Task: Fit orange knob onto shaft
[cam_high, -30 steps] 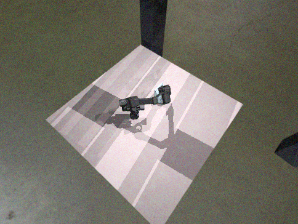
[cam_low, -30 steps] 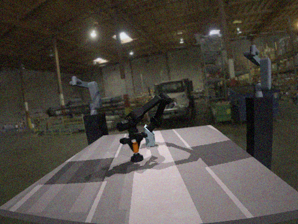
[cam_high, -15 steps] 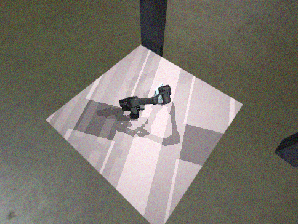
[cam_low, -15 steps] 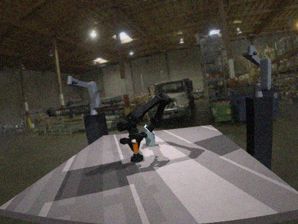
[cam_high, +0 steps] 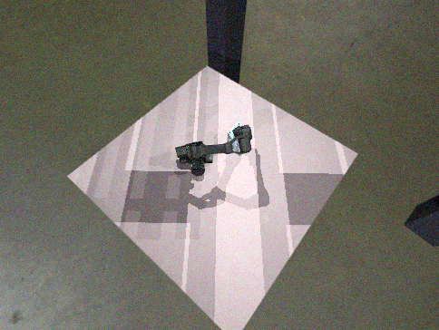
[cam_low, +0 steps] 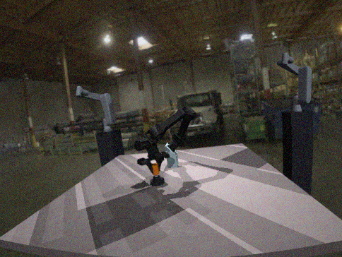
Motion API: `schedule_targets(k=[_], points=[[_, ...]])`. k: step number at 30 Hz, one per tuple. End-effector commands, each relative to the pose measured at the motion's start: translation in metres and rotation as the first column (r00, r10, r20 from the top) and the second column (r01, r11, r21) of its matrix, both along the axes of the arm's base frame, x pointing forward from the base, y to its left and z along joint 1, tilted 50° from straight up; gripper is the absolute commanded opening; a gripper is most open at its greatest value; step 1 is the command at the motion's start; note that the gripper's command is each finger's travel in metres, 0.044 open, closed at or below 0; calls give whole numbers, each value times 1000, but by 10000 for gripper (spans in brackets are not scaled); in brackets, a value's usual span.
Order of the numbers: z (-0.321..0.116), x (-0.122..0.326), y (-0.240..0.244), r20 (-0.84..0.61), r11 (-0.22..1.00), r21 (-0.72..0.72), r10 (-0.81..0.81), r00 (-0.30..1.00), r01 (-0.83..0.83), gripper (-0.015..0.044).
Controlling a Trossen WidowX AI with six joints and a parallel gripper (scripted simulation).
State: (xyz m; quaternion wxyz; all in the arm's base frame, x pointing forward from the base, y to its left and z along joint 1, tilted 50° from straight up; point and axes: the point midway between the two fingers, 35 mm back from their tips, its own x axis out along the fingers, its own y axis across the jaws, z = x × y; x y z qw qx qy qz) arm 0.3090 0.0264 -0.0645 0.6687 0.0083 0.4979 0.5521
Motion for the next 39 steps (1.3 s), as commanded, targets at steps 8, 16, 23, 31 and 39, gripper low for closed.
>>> schedule_targets(k=[8,16,23,31,39], points=[[-1,0,0,-9,1000,1,-9,1000,9,0],[4,-1,-5,43,999,7,37,998,-37,0],[3,2,-4,73,998,10,62,995,-63,0],[1,0,-2,73,998,10,62,995,-63,0],[0,0,0,73,998,10,62,995,-63,0]])
